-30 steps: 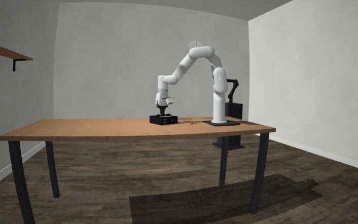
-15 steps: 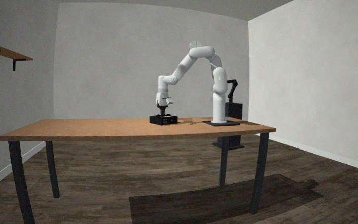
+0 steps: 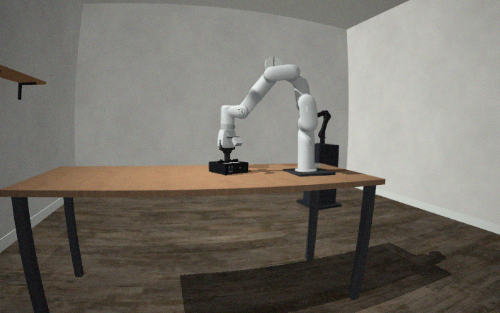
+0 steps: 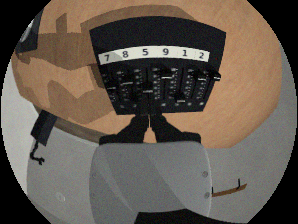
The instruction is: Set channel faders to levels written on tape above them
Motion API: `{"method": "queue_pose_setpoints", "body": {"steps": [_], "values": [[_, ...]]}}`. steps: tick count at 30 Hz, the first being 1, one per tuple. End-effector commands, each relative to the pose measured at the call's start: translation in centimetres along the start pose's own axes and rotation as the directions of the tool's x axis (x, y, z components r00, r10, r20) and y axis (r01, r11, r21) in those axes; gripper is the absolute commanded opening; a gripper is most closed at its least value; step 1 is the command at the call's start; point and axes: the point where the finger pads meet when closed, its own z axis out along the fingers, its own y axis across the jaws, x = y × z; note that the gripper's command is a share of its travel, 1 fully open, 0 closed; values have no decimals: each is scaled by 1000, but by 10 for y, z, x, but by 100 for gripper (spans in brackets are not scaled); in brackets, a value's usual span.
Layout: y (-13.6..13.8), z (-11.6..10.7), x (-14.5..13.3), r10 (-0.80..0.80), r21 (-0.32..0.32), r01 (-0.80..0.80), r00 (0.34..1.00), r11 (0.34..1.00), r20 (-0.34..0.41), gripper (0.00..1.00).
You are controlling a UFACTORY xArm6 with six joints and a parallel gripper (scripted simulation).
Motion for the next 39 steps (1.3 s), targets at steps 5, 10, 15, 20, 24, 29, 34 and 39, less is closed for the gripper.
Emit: {"method": "queue_pose_setpoints", "body": {"steps": [5, 10, 15, 20, 24, 29, 34, 39], "values": [[1, -1, -1, 0, -3, 0, 1000, 1000, 3, 0], [1, -1, -3, 0, -3, 0, 1000, 1000, 3, 0], [1, -1, -6, 0, -3, 0, 1000, 1000, 3, 0], [1, -2, -7, 0, -3, 0, 1000, 1000, 3, 0], [1, -2, -7, 0, -3, 0, 1000, 1000, 3, 0], [1, -8, -7, 0, -3, 0, 1000, 1000, 3, 0], [1, -22, -7, 0, -3, 0, 1000, 1000, 3, 0], [1, -31, -7, 0, -3, 0, 1000, 1000, 3, 0]]}}
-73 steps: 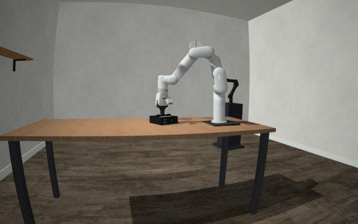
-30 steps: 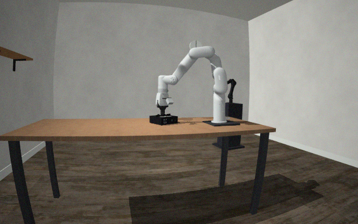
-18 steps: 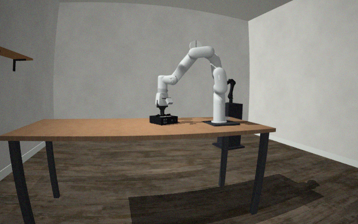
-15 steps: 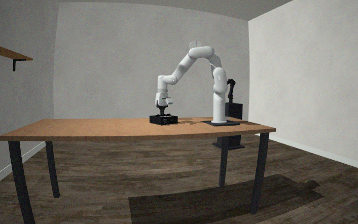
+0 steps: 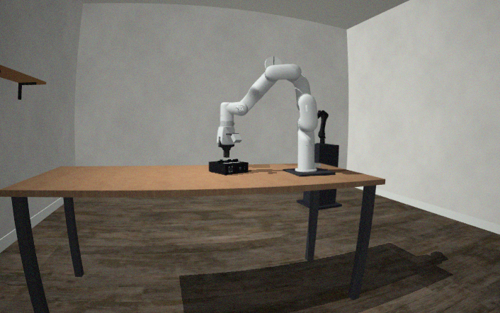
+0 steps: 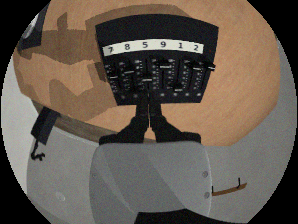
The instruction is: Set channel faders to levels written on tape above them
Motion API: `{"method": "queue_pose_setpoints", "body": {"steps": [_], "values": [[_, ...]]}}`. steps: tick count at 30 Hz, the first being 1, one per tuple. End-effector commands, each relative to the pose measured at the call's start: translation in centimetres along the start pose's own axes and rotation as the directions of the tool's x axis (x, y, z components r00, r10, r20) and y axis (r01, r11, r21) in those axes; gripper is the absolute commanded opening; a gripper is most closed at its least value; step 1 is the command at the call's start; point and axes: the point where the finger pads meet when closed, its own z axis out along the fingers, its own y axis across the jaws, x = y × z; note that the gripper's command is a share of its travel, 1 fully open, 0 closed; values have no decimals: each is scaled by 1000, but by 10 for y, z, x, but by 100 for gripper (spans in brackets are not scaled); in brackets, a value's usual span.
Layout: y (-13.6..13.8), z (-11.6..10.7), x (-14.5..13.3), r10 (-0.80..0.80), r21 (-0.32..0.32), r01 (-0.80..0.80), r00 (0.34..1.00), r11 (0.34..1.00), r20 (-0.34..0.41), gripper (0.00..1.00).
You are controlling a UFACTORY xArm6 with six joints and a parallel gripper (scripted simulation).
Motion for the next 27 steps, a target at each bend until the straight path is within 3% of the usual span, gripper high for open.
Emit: {"method": "queue_pose_setpoints", "body": {"steps": [1, 27], "values": [[1, -16, -1, 0, -2, 0, 1000, 1000, 2, 0], [1, -24, 0, -33, -2, 33, 999, 999, 2, 0]]}}
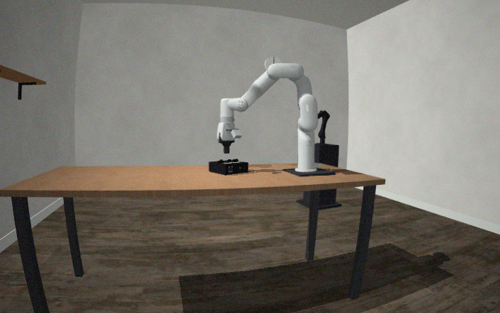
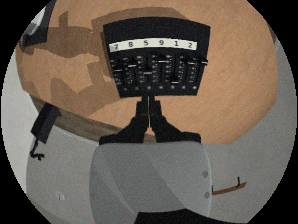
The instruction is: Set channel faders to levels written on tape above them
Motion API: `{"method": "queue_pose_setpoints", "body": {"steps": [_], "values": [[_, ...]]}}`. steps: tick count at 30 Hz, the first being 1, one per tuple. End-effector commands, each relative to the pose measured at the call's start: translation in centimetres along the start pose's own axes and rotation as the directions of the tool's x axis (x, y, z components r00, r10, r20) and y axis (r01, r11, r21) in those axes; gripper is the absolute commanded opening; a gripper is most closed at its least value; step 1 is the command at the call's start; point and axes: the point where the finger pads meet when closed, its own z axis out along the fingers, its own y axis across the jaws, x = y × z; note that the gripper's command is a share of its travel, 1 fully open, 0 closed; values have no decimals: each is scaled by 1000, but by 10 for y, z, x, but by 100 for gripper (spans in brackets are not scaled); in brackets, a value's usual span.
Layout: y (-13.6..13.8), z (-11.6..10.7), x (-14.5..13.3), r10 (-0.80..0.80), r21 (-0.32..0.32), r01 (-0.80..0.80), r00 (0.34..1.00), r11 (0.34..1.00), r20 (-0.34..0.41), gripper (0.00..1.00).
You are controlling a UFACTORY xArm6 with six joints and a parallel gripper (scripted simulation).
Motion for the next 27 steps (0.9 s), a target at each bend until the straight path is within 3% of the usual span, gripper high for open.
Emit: {"method": "queue_pose_setpoints", "body": {"steps": [1, 9, 19, 21, 22, 27], "values": [[2, -2, 0, -43, -3, 43, 999, 999, 3, 0], [6, -1, 4, -215, -2, 215, 977, 977, 4, 0], [20, -1, 17, -589, 7, 589, 808, 808, 7, 0], [20, -1, 17, -589, 7, 589, 808, 808, 7, 0], [22, 0, 19, -676, 9, 676, 737, 737, 7, 0], [31, 0, 28, -792, 20, 792, 610, 610, 8, 0]]}}
